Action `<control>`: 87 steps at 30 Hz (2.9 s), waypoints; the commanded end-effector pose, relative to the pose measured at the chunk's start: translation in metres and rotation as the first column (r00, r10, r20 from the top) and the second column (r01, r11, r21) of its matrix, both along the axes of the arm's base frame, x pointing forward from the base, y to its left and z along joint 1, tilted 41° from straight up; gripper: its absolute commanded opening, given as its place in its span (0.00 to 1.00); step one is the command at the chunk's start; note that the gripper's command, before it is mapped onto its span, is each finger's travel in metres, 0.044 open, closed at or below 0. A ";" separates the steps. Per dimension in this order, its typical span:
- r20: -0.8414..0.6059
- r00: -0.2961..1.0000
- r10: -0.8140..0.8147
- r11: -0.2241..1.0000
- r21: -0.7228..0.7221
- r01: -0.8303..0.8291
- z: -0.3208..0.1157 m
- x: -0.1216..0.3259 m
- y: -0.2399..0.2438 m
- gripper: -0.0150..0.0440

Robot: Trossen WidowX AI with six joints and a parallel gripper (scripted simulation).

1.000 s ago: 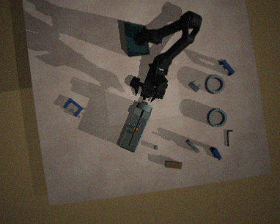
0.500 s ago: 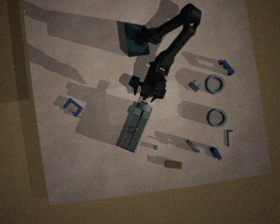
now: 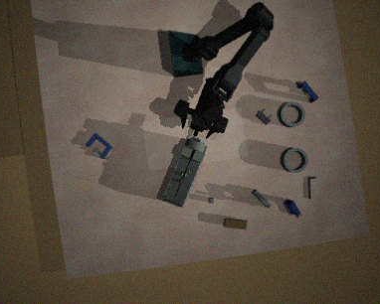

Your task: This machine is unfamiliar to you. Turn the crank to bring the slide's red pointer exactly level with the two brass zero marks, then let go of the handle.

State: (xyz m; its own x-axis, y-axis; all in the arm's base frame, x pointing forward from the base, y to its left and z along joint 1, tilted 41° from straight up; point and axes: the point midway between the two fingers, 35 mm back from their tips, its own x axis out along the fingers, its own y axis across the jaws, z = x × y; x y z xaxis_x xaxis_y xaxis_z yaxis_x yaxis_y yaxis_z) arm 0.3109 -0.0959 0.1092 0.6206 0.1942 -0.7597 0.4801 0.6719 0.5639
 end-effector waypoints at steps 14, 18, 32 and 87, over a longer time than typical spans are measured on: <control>0.042 0.983 0.177 0.983 0.049 -0.179 -0.012 0.060 -0.030 1.00; 0.061 0.975 0.215 0.974 0.059 -0.219 -0.020 0.074 -0.038 1.00; 0.097 0.957 0.274 0.957 0.074 -0.281 -0.057 0.097 -0.034 1.00; 0.022 0.994 0.107 0.994 0.030 -0.108 -0.001 0.032 -0.014 1.00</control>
State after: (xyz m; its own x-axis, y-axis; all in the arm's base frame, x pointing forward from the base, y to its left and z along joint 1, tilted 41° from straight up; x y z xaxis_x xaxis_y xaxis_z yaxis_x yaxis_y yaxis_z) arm 0.3558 -0.1173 0.1067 0.6112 0.3090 -0.7287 0.3626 0.7090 0.6049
